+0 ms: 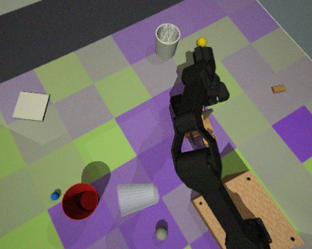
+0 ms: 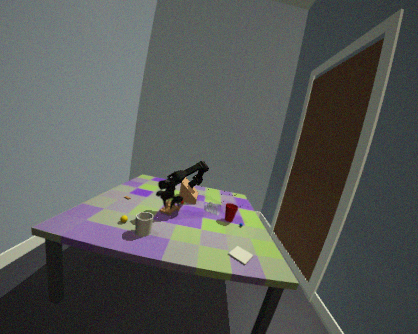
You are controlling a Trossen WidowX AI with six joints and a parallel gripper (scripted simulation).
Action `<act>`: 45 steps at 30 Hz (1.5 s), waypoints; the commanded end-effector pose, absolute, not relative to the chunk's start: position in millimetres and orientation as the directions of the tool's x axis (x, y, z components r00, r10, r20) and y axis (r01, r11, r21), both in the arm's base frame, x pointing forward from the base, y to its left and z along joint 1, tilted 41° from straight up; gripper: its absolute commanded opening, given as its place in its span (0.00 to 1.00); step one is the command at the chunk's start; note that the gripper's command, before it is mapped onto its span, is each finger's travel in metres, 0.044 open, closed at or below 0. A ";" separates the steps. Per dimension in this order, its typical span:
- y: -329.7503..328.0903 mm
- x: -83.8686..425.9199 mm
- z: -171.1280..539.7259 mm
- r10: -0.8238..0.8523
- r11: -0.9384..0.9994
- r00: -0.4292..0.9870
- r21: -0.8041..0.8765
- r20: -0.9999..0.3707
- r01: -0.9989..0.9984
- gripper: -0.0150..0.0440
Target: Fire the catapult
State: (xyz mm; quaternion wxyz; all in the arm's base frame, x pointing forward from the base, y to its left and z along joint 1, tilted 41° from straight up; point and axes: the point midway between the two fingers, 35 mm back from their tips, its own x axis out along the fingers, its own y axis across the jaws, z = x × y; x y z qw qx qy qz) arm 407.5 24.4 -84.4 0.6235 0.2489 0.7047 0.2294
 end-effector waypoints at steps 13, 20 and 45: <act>29.7 406.3 -90.5 0.637 0.770 -0.099 0.634 -0.764 0.065 0.34; 29.7 406.3 -90.5 0.637 0.770 -0.099 0.634 -0.764 0.065 0.65; -64.4 420.8 16.8 0.630 0.776 -0.057 0.627 -0.774 0.067 1.00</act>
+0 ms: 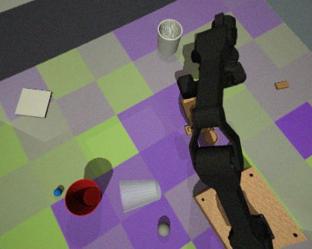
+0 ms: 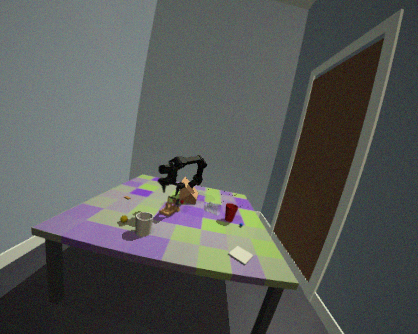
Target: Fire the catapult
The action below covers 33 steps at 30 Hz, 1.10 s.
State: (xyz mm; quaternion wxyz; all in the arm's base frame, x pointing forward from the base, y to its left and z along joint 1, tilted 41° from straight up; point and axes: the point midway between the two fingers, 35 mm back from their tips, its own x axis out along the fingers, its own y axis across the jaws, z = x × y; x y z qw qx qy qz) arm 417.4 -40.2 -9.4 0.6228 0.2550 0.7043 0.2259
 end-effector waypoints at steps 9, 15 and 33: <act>-41.0 387.5 -2.8 0.638 0.769 -0.078 0.638 -0.766 0.031 0.76; -24.8 343.6 -10.4 0.639 0.766 -0.086 0.642 -0.765 -0.019 0.76; 26.8 189.2 -32.6 0.641 0.746 -0.107 0.650 -0.760 -0.147 0.76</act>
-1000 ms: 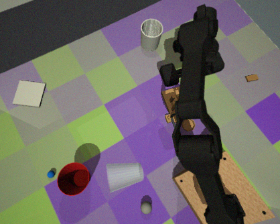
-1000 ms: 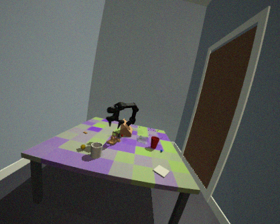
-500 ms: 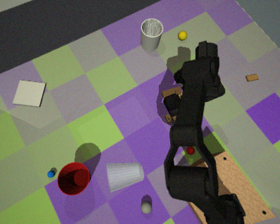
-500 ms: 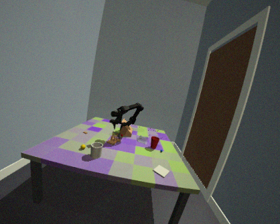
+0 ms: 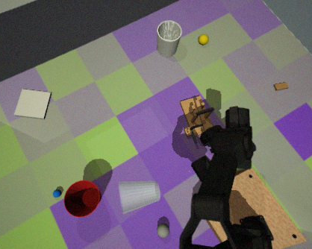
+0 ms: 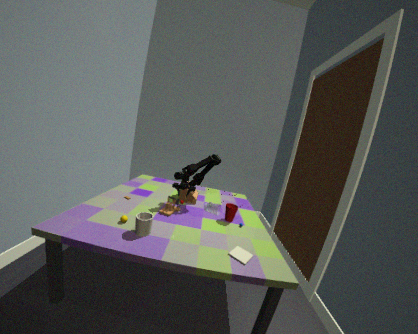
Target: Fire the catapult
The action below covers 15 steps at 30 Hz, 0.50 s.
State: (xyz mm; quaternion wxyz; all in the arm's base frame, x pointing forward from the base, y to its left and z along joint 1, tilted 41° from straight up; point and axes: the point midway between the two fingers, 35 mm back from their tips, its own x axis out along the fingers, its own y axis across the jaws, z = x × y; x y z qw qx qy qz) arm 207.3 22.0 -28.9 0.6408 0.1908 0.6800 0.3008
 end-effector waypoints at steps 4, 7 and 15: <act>26.2 189.3 -33.1 0.641 0.746 -0.106 0.650 -0.760 -0.147 0.76; 32.9 188.3 -40.9 0.641 0.746 -0.106 0.650 -0.760 -0.147 0.76; 39.5 187.4 -48.9 0.641 0.746 -0.106 0.650 -0.760 -0.147 0.76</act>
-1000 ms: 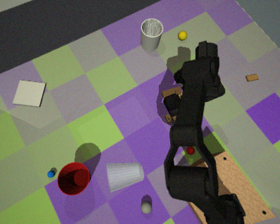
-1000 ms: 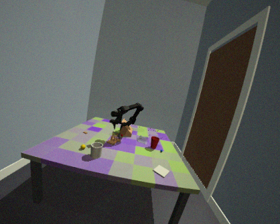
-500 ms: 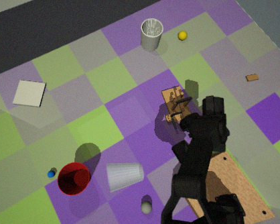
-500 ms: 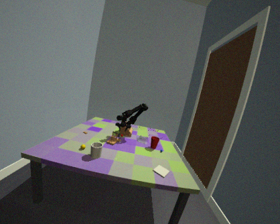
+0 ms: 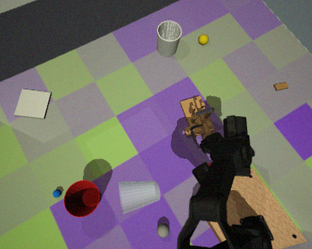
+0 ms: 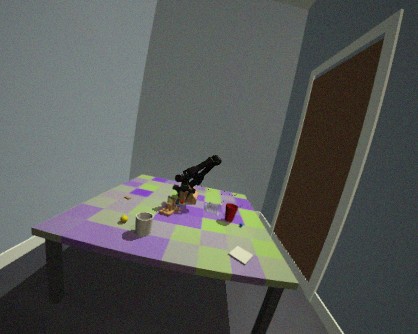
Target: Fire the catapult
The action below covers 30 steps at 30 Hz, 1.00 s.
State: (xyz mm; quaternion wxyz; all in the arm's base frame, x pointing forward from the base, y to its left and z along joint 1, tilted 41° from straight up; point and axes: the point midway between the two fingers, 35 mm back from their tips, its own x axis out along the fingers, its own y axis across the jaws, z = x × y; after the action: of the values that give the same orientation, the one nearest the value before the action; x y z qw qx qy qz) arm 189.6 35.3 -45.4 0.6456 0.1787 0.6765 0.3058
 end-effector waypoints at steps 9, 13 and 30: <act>48.6 186.3 -60.0 0.641 0.746 -0.106 0.650 -0.760 -0.147 0.76; 52.6 185.4 -64.7 0.642 0.745 -0.106 0.650 -0.760 -0.147 0.76; 61.2 183.0 -74.1 0.643 0.744 -0.107 0.652 -0.758 -0.147 0.48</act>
State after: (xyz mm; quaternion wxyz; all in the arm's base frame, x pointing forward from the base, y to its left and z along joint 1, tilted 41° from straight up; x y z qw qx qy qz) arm 183.5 60.1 -74.0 0.6434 0.1799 0.6776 0.3072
